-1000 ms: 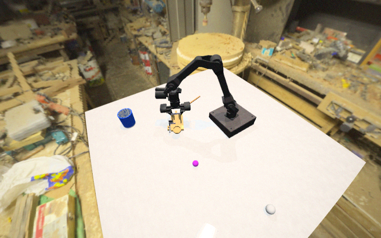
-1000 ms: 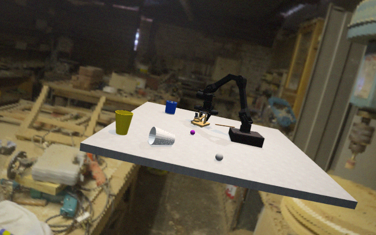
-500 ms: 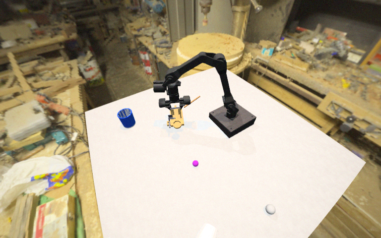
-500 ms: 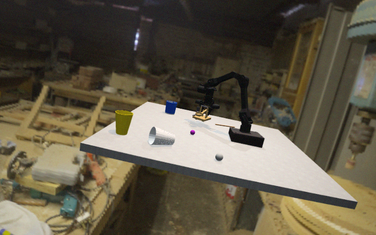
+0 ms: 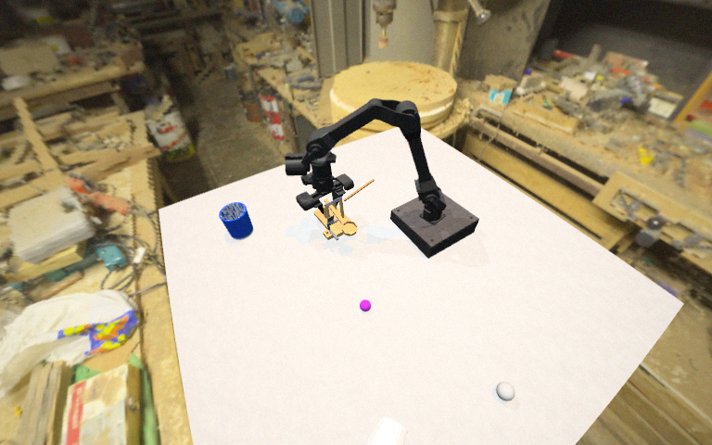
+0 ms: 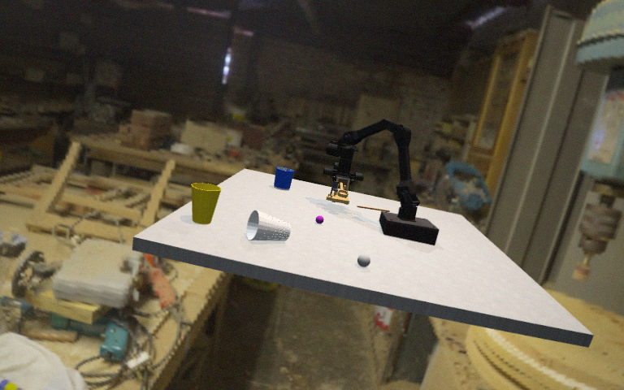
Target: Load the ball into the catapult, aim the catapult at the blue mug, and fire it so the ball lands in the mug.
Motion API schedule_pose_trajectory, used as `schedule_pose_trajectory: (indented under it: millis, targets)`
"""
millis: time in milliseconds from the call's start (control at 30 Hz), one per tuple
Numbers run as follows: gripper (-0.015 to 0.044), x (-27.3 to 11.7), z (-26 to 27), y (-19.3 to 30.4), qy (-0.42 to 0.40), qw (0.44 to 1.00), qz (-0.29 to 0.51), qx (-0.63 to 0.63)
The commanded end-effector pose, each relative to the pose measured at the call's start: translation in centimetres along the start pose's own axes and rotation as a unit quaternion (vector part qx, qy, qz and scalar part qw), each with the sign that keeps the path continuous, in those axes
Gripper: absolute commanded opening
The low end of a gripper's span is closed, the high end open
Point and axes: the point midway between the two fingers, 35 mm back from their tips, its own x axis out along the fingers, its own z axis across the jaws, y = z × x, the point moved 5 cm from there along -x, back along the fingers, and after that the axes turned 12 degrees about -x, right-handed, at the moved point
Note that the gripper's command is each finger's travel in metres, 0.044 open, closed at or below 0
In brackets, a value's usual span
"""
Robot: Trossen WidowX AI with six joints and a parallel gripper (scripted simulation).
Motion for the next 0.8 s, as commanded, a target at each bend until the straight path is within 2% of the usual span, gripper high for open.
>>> schedule_pose_trajectory:
  millis: [0,133,767]
  targets:
    - [0.0,-0.7,0.6,-0.5,-0.009,0.998,-0.009,-0.054]
    - [0.0,-0.7,1.4,-0.8,-0.009,0.994,-0.009,-0.111]
    - [0.0,1.3,1.8,-0.9,-0.009,0.993,-0.009,-0.114]
